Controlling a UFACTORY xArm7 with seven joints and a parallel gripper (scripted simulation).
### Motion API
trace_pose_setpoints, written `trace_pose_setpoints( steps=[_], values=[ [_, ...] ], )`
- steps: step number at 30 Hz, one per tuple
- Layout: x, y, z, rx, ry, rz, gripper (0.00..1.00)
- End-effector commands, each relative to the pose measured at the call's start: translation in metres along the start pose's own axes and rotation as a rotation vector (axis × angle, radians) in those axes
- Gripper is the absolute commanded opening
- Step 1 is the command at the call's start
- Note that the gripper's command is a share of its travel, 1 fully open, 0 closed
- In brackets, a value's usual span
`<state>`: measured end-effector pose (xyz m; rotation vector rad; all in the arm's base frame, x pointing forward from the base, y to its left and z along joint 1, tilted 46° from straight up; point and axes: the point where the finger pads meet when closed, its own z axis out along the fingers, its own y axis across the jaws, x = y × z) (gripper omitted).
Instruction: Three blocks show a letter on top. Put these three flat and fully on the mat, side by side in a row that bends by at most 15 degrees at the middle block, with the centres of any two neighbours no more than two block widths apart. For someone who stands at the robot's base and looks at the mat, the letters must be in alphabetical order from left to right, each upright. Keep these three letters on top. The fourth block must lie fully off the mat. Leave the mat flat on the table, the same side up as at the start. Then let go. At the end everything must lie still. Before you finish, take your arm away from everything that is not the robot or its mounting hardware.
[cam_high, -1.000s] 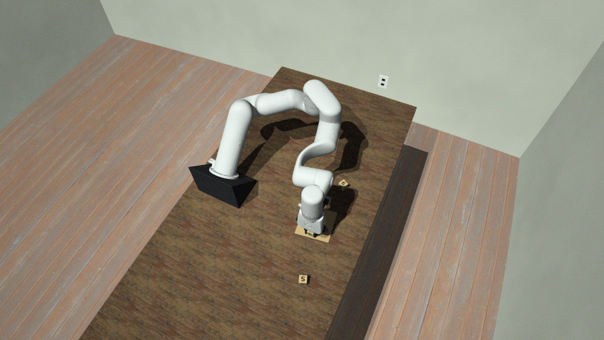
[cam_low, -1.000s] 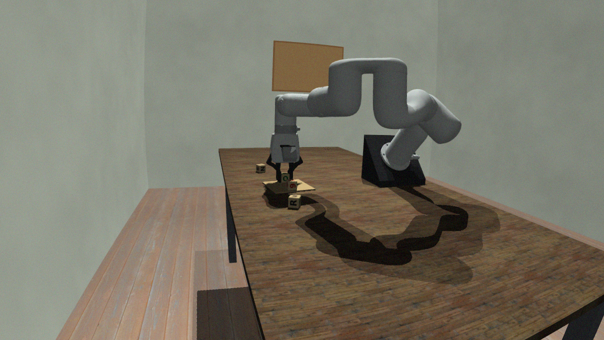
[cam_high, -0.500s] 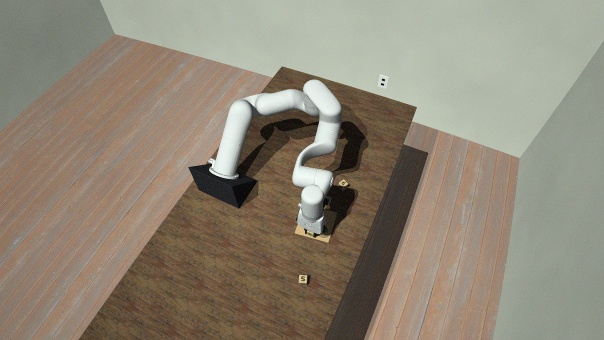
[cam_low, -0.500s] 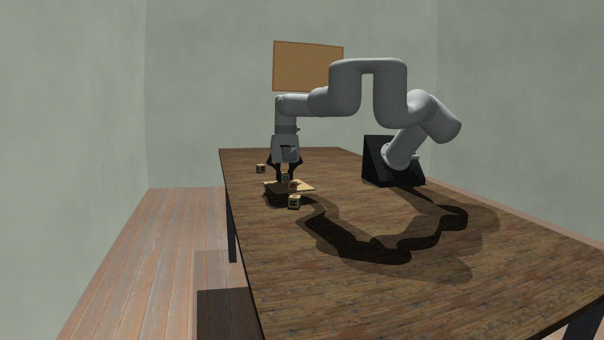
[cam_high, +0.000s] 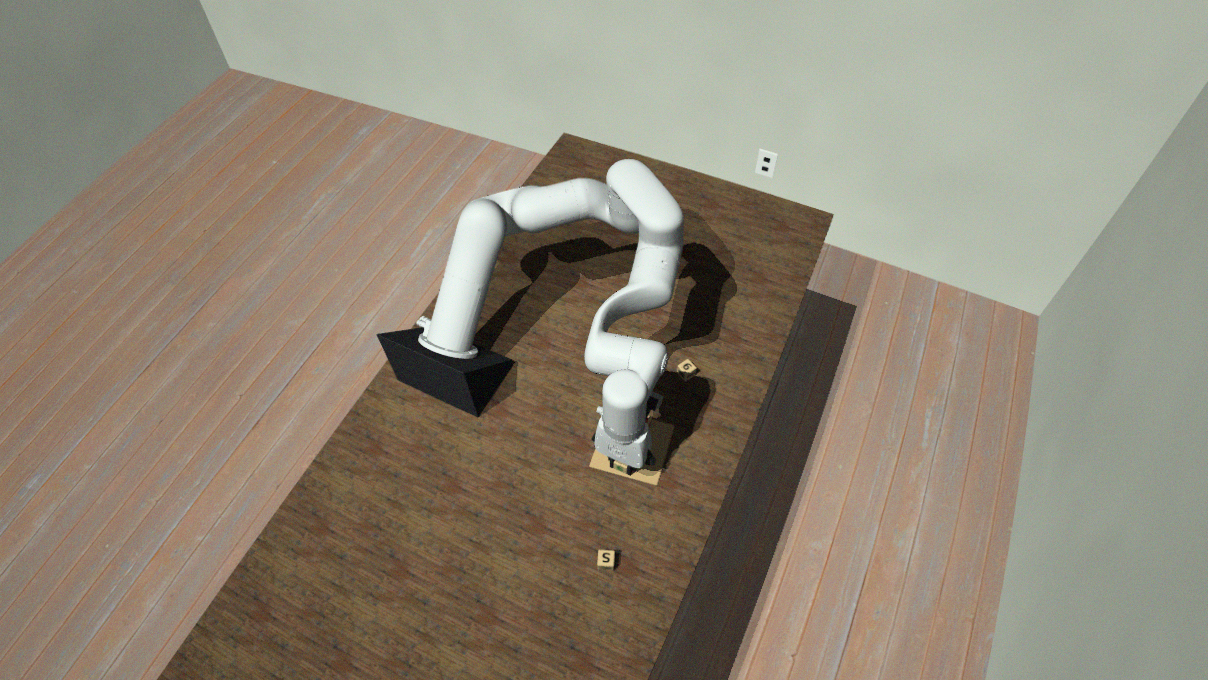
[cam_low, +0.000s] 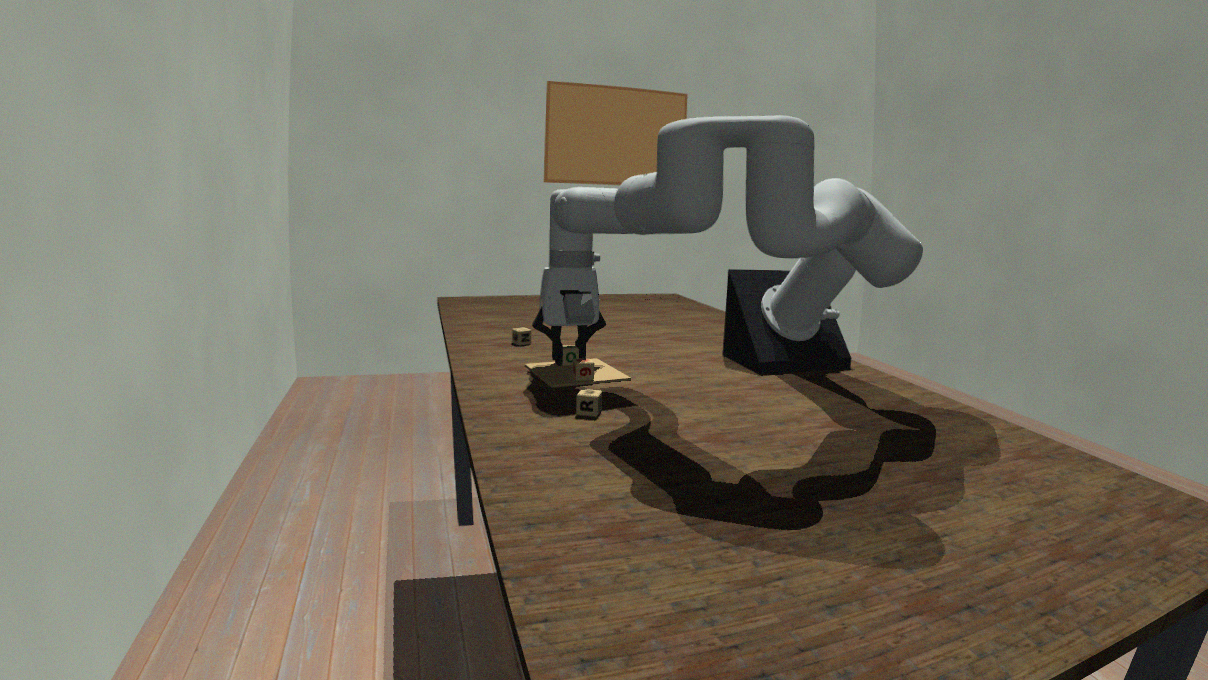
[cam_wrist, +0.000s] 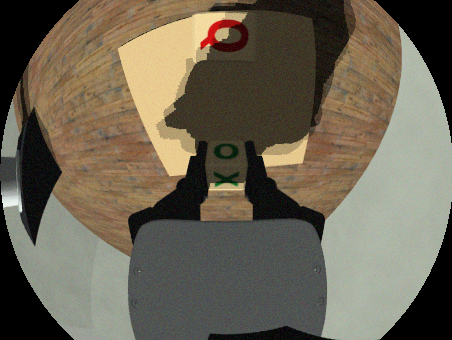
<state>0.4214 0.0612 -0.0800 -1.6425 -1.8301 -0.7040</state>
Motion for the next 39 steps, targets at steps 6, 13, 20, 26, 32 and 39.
trace_pose_setpoints(
  steps=[6, 13, 20, 26, 32, 39],
  values=[
    [-0.0008, 0.001, -0.0022, -0.004, -0.003, 0.0, 0.27],
    [-0.0008, 0.001, -0.0022, -0.004, -0.003, 0.0, 0.35],
    [-0.0008, 0.001, -0.0022, -0.004, -0.003, 0.0, 0.43],
    [-0.0008, 0.001, -0.0022, -0.004, -0.003, 0.0, 0.47],
    [-0.0008, 0.001, -0.0025, -0.004, -0.003, 0.0, 0.47],
    [-0.0008, 0.001, -0.0098, -0.004, -0.003, 0.0, 0.47]
  ],
)
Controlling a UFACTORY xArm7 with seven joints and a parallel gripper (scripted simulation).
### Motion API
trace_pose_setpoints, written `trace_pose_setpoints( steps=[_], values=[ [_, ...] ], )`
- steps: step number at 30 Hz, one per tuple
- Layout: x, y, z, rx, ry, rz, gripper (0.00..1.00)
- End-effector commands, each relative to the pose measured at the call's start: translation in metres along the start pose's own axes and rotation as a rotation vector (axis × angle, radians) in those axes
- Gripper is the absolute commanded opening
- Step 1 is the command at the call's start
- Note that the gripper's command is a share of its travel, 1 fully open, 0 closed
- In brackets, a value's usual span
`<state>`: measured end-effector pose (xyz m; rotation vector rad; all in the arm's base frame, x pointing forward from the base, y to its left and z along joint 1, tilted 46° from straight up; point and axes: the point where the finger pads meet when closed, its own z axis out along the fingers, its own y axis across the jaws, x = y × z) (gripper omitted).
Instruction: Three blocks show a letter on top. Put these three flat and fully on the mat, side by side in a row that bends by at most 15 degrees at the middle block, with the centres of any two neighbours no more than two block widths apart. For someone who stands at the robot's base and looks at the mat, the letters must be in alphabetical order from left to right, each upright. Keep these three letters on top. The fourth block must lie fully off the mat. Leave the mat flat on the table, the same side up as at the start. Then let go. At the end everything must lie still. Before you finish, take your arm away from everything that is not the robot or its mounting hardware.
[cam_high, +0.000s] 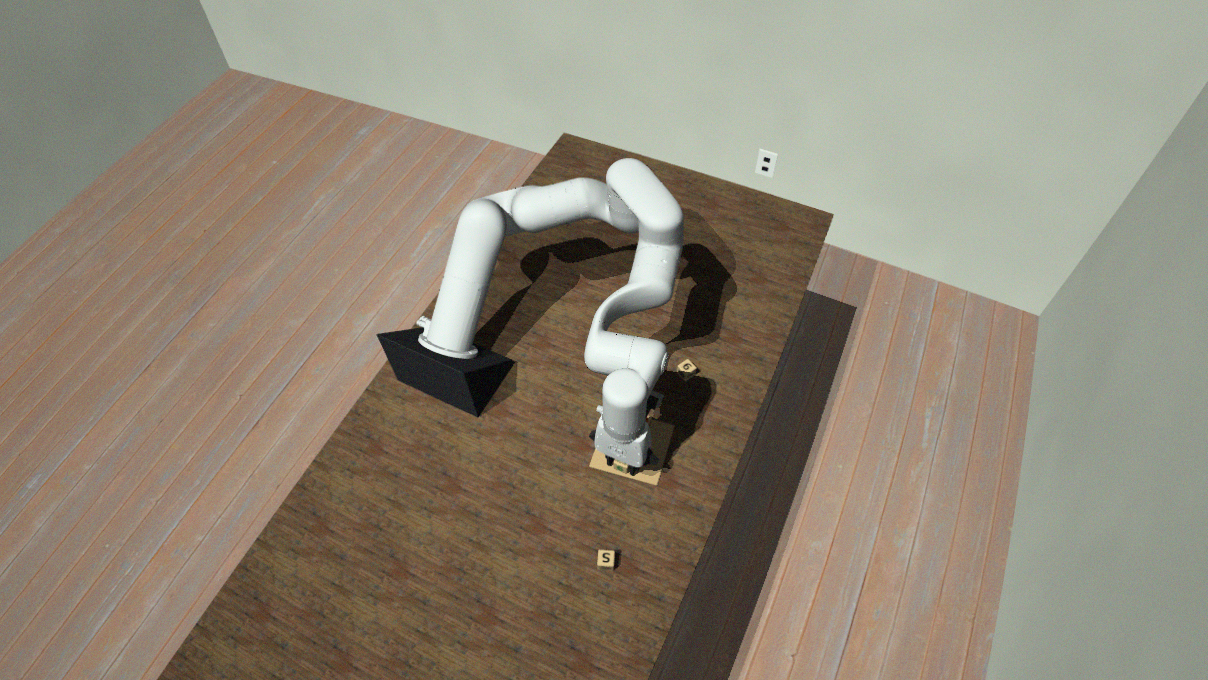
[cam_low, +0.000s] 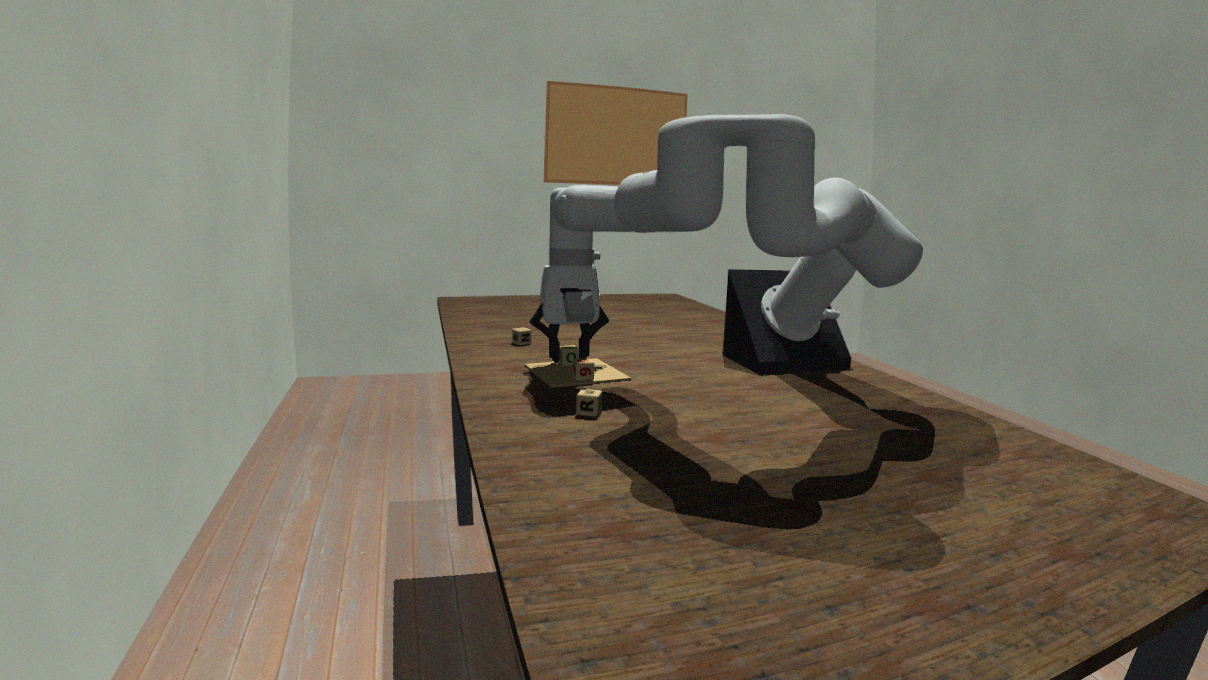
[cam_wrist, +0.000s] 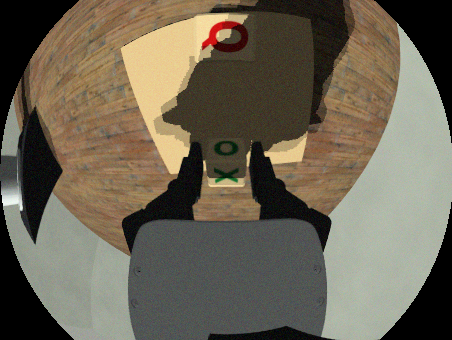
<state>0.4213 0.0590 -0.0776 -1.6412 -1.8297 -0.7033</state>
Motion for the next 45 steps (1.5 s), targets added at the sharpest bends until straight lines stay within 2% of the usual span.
trace_pose_setpoints(
  steps=[1, 11, 13, 20, 25, 26, 45],
  values=[
    [-0.001, 0.001, -0.01, -0.005, -0.003, 0.0, 0.47],
    [-0.001, 0.001, -0.059, -0.005, -0.003, 0.0, 0.47],
    [-0.001, 0.001, -0.059, -0.005, -0.003, 0.0, 0.47],
    [-0.001, 0.001, -0.086, -0.005, -0.003, 0.0, 0.47],
    [-0.001, 0.001, -0.089, -0.005, -0.003, 0.0, 0.47],
    [-0.001, 0.001, -0.089, -0.005, -0.003, 0.0, 1.0],
    [-0.001, 0.001, -0.089, -0.005, -0.003, 0.0, 1.0]
  ],
)
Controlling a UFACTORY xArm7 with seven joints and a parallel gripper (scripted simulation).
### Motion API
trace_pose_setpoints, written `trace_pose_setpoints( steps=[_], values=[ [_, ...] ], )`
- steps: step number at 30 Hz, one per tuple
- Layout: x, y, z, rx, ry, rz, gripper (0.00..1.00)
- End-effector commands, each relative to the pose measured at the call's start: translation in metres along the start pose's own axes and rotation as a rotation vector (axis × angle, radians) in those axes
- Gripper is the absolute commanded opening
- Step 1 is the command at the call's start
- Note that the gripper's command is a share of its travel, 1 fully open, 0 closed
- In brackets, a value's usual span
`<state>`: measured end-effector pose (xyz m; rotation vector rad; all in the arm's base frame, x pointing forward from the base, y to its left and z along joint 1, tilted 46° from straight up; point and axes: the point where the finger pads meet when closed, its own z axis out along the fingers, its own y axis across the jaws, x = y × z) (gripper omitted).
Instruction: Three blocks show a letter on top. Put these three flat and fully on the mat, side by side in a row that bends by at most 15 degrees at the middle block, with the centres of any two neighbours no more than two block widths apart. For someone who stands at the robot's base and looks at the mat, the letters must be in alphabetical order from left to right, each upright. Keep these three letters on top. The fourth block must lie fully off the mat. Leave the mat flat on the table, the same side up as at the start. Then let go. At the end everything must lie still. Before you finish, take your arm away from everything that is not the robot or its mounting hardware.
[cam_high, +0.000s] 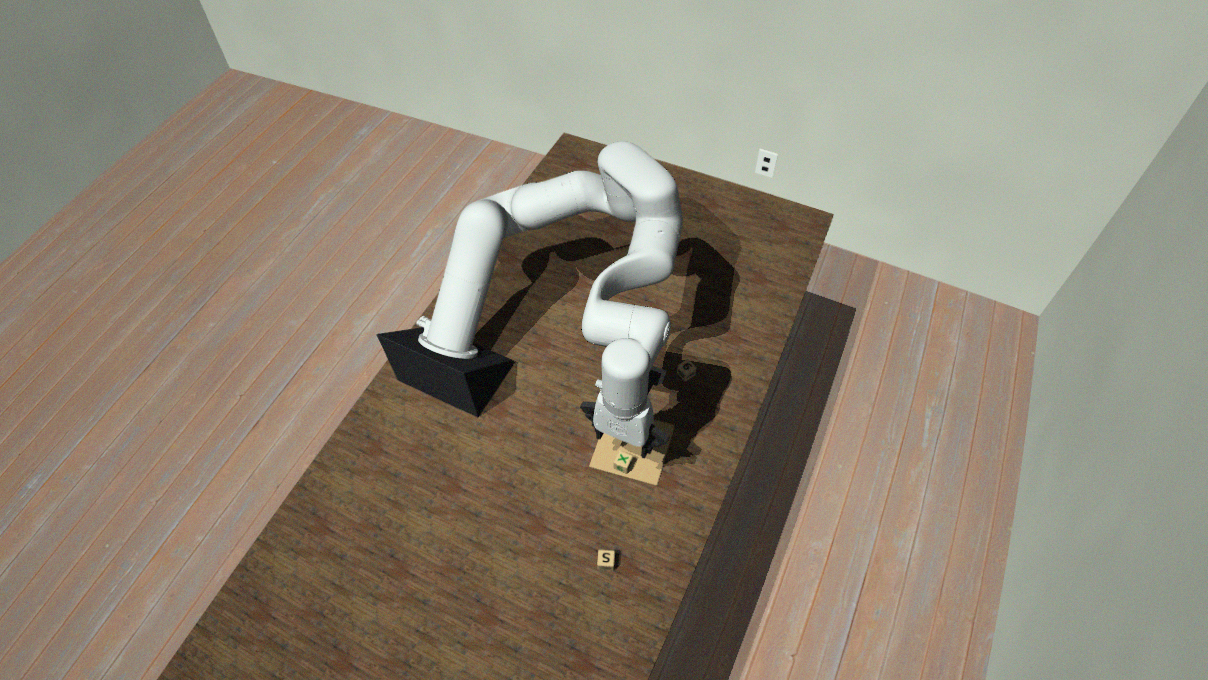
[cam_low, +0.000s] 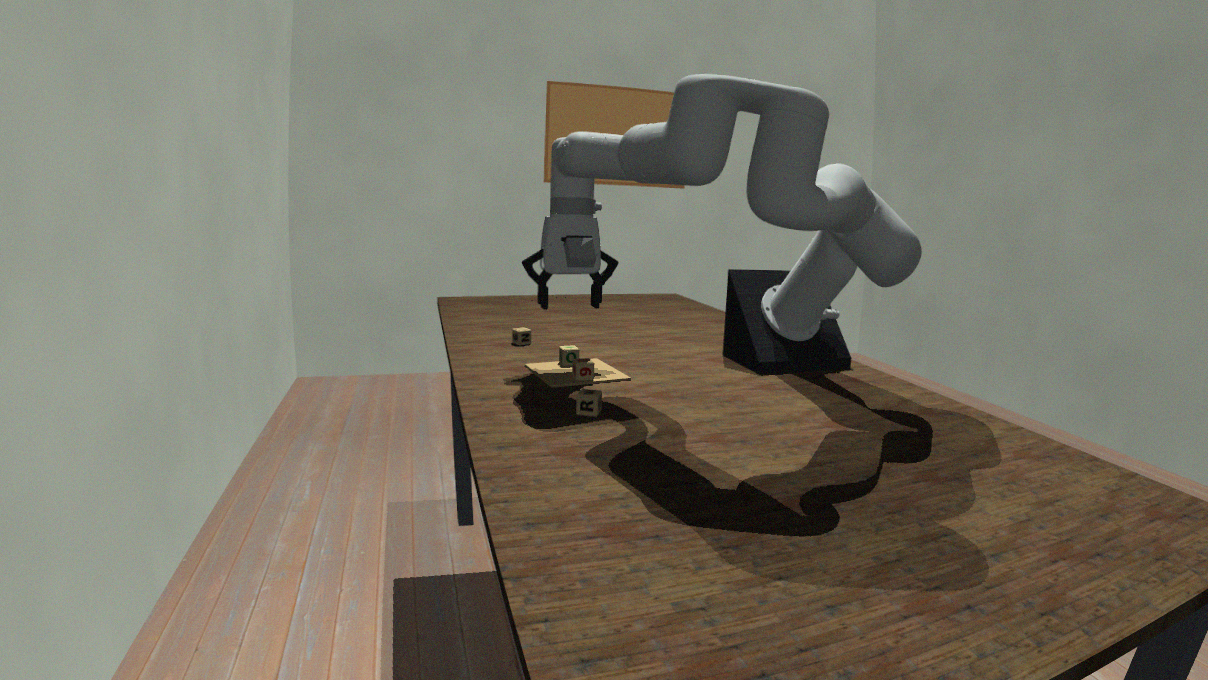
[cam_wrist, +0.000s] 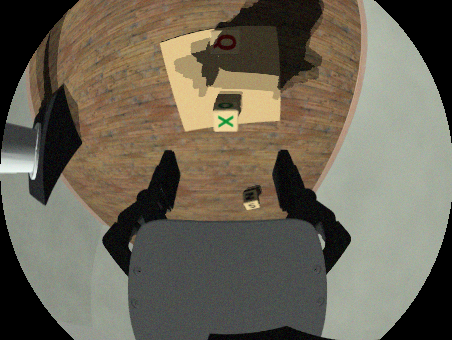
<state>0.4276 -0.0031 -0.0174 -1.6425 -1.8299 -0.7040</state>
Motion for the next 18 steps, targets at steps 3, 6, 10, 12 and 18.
trace_pose_setpoints(
  steps=[3, 6, 10, 12, 18],
  values=[
    [-0.001, 0.001, -0.002, -0.004, -0.003, 0.0, 1.0],
    [-0.002, 0.001, -0.003, -0.004, -0.004, -0.013, 1.0],
    [-0.01, 0.006, -0.004, -0.001, -0.011, -0.094, 1.0],
    [-0.017, 0.01, -0.005, 0.001, -0.017, -0.169, 1.0],
    [-0.037, 0.02, -0.007, 0.01, -0.028, -0.366, 1.0]
  ],
)
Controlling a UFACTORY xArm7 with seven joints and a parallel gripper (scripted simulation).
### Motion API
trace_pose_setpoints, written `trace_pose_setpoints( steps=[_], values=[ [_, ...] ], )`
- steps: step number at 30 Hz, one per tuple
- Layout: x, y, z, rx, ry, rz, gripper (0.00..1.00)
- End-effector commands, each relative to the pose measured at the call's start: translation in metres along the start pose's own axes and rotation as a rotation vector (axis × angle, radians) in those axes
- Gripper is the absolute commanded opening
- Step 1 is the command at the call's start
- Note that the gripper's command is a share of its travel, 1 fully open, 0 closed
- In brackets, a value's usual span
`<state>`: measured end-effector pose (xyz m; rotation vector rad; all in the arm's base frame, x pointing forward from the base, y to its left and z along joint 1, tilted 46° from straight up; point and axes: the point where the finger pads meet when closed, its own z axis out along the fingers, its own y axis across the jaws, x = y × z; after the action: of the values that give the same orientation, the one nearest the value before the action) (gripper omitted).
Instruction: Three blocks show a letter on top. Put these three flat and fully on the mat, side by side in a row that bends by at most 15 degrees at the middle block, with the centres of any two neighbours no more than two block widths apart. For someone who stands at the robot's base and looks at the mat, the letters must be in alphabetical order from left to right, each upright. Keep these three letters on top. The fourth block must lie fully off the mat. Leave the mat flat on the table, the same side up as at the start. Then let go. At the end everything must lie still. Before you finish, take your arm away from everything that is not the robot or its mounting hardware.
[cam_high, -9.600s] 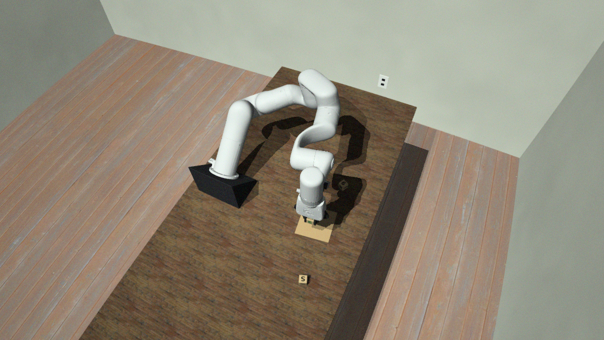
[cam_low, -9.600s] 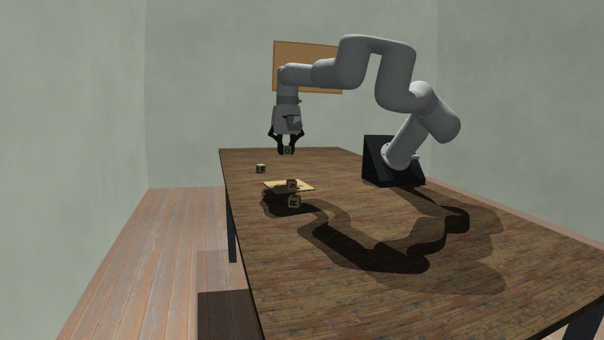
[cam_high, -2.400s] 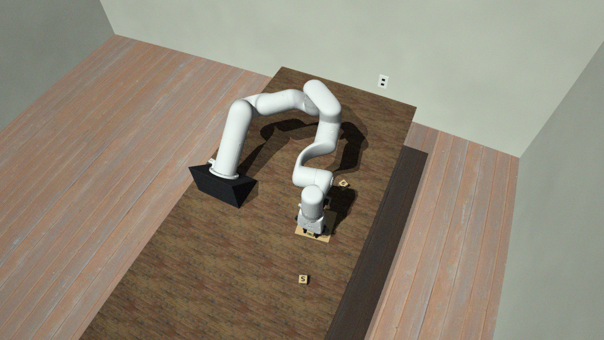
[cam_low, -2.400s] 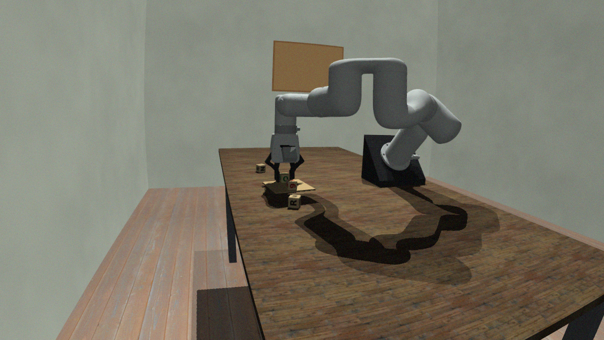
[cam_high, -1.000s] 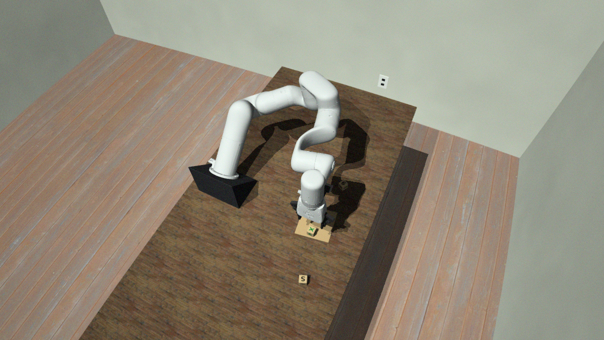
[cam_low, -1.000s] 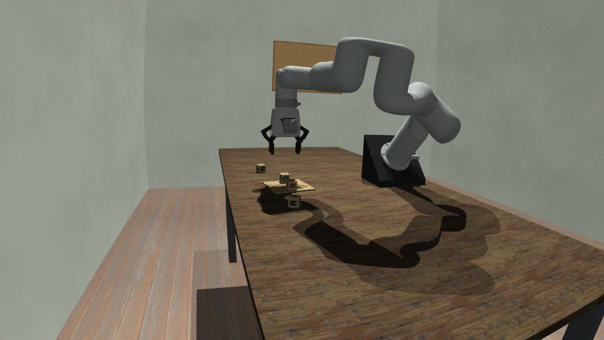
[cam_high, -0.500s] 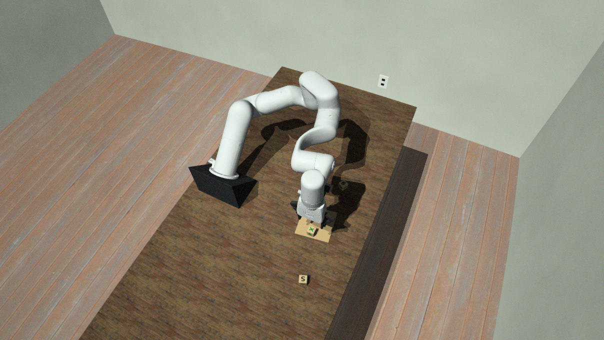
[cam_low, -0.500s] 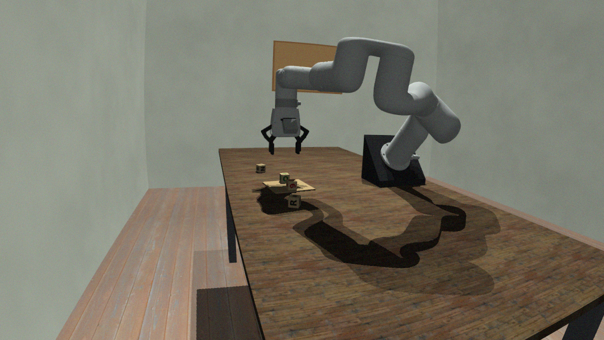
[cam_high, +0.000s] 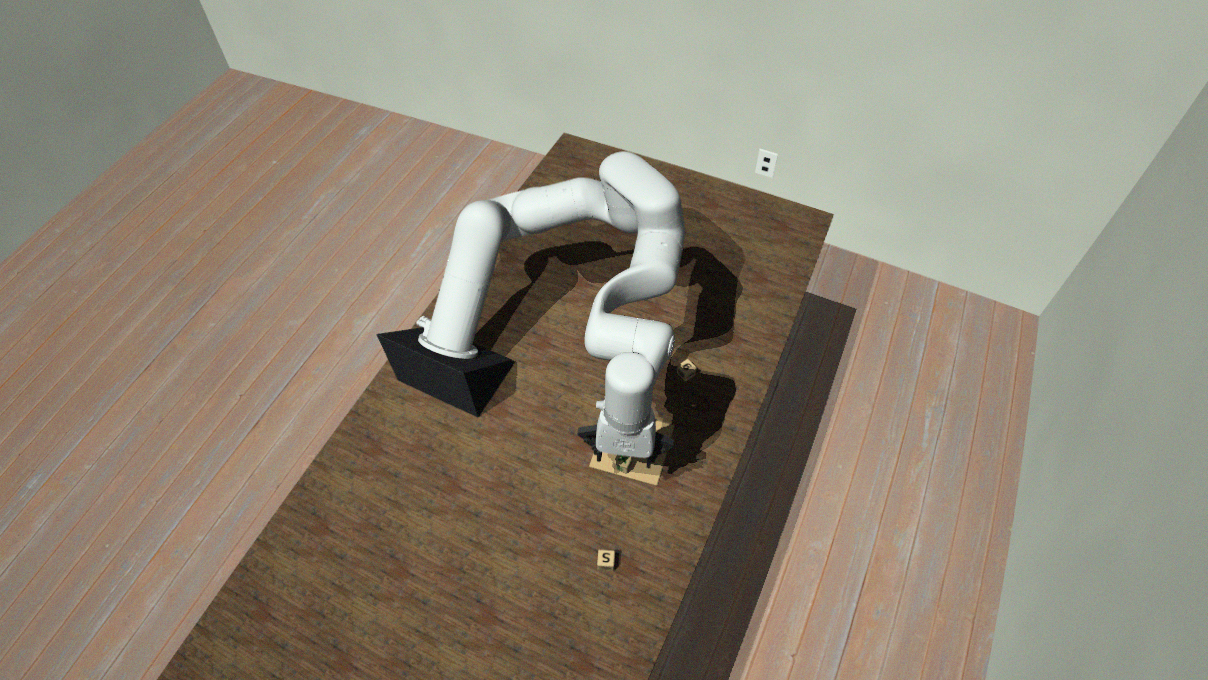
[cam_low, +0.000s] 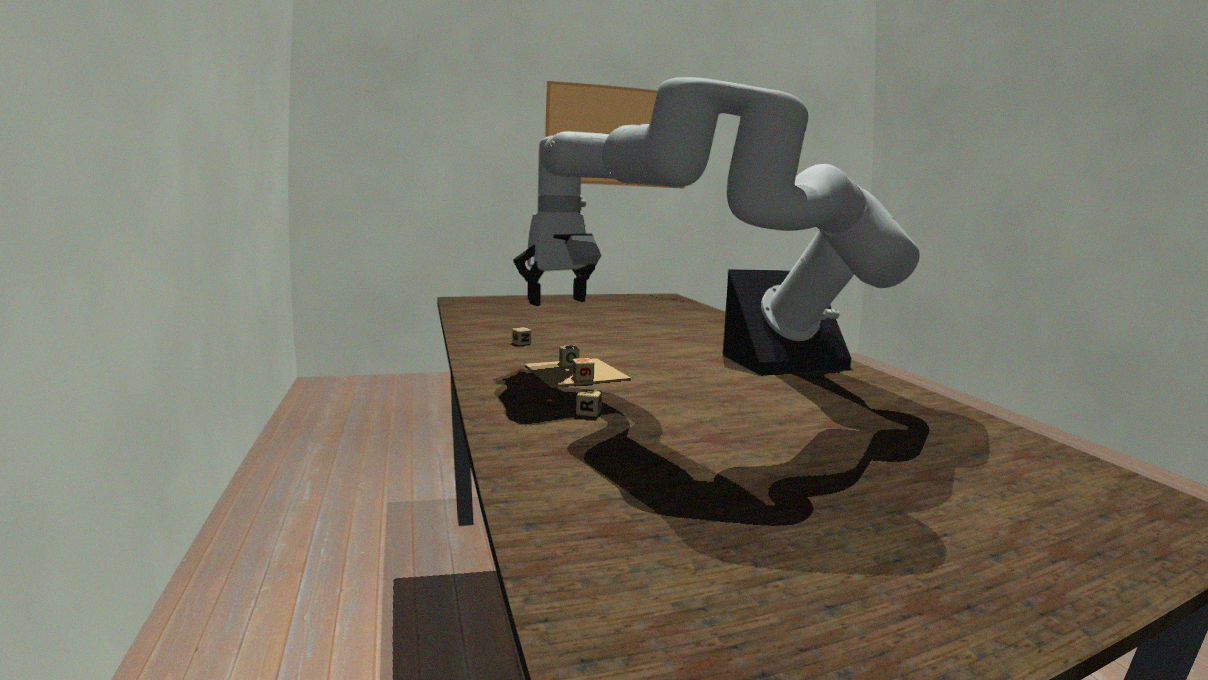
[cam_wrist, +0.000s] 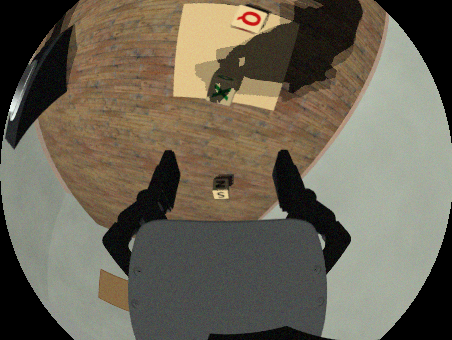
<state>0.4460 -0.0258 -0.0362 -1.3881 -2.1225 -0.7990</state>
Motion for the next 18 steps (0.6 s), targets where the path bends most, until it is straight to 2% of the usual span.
trace_pose_setpoints(
  steps=[1, 3, 16, 18],
  values=[
    [-0.008, 0.002, -0.003, -0.002, -0.002, -0.064, 1.0],
    [-0.021, 0.003, -0.003, 0.003, -0.006, -0.183, 1.0],
    [-0.07, 0.004, -0.002, 0.016, -0.009, -0.645, 1.0],
    [-0.07, 0.004, -0.002, 0.016, -0.009, -0.645, 1.0]
  ],
)
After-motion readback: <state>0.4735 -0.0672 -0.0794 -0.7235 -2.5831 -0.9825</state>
